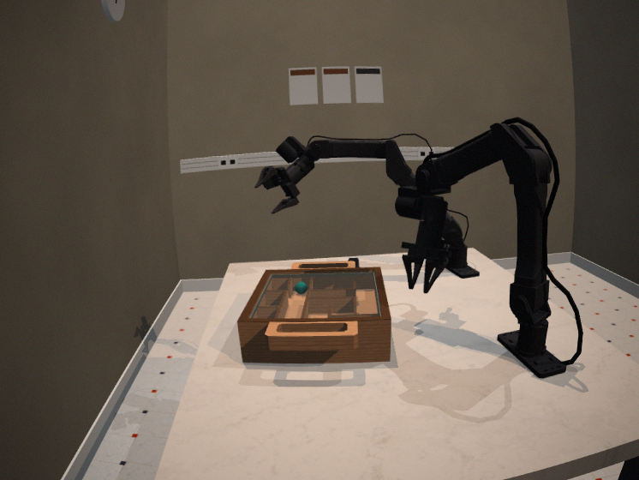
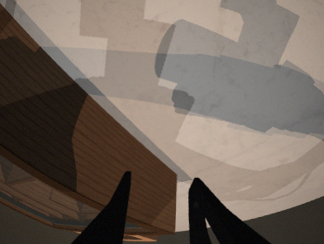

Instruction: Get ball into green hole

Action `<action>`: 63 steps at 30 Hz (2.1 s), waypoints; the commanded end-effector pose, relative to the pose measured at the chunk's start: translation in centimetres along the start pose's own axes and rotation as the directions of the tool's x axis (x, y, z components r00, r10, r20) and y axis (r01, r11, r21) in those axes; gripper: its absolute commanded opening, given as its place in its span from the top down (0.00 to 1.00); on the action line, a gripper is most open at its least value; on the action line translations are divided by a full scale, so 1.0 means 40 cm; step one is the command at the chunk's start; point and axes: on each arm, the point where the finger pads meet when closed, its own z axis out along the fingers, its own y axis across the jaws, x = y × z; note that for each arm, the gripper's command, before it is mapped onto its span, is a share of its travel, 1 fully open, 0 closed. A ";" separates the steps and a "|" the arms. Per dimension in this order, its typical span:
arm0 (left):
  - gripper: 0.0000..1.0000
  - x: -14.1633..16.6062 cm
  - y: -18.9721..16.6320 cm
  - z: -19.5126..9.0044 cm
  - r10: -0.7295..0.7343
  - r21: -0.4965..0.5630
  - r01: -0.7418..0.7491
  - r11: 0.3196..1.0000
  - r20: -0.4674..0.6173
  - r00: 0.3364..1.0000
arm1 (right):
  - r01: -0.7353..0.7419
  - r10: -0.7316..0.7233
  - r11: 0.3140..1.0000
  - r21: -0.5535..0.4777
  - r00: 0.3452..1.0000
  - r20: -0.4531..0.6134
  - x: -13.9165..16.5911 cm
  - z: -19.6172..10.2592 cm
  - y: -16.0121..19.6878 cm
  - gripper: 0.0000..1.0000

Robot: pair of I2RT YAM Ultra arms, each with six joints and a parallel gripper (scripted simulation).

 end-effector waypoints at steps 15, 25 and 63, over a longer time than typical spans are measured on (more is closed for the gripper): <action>0.61 0.000 0.004 -0.010 -0.005 -0.012 0.005 1.000 0.007 1.000 | 0.027 -0.027 0.999 -0.018 1.000 0.005 0.007 -0.016 0.026 0.61; 0.61 0.000 0.004 -0.010 -0.005 -0.012 0.005 1.000 0.007 1.000 | 0.027 -0.027 0.999 -0.018 1.000 0.005 0.007 -0.016 0.026 0.61; 0.61 0.498 0.157 0.023 -0.964 0.181 0.962 -0.204 0.136 -0.230 | 0.578 -0.604 0.564 0.590 0.776 -0.183 0.398 0.130 -0.236 0.61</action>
